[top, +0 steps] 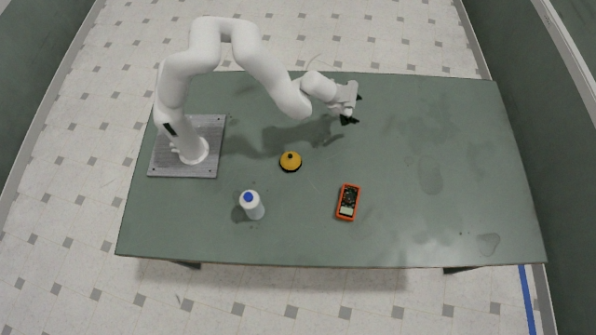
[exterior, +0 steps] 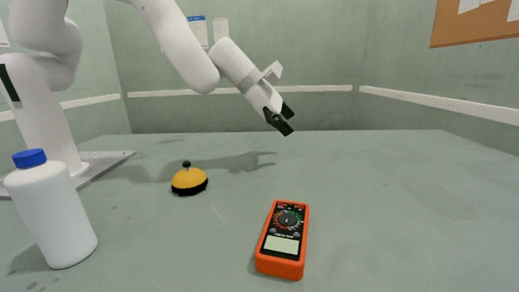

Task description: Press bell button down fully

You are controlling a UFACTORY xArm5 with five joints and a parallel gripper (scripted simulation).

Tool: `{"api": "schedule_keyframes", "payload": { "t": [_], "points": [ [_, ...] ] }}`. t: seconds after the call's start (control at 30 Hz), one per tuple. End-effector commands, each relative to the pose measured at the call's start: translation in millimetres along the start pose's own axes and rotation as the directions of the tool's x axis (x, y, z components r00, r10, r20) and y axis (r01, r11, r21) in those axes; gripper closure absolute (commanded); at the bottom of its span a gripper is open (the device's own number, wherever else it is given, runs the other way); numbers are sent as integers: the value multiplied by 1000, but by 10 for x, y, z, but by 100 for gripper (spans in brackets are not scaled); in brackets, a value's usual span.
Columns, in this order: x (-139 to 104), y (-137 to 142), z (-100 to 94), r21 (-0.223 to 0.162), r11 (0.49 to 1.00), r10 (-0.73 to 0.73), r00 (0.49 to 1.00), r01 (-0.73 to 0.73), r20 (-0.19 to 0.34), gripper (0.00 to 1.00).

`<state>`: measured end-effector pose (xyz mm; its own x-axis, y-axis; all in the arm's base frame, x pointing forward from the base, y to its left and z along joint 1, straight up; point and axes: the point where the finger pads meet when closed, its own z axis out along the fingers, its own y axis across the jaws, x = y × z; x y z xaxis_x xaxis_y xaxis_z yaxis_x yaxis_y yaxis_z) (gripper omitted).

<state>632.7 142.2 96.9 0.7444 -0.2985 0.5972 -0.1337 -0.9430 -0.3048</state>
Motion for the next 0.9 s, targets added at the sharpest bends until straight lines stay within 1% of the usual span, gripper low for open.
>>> {"api": "schedule_keyframes", "payload": {
  "t": [0.0,0.6,0.67,0.73,0.77,0.8,0.87],
  "points": [
    [18,-9,-8,2,1000,0,1000,0,-3,0],
    [19,2,-15,-1,1000,0,1000,0,-1,0],
    [20,71,-59,-17,1000,-2,1000,2,17,0],
    [16,224,-164,-50,999,-5,998,8,56,0],
    [5,333,-245,-74,997,-6,996,12,84,0],
    [-4,397,-295,-87,996,-6,995,14,102,0],
    [-14,461,-347,-100,995,-5,993,17,119,0]
  ]
}}
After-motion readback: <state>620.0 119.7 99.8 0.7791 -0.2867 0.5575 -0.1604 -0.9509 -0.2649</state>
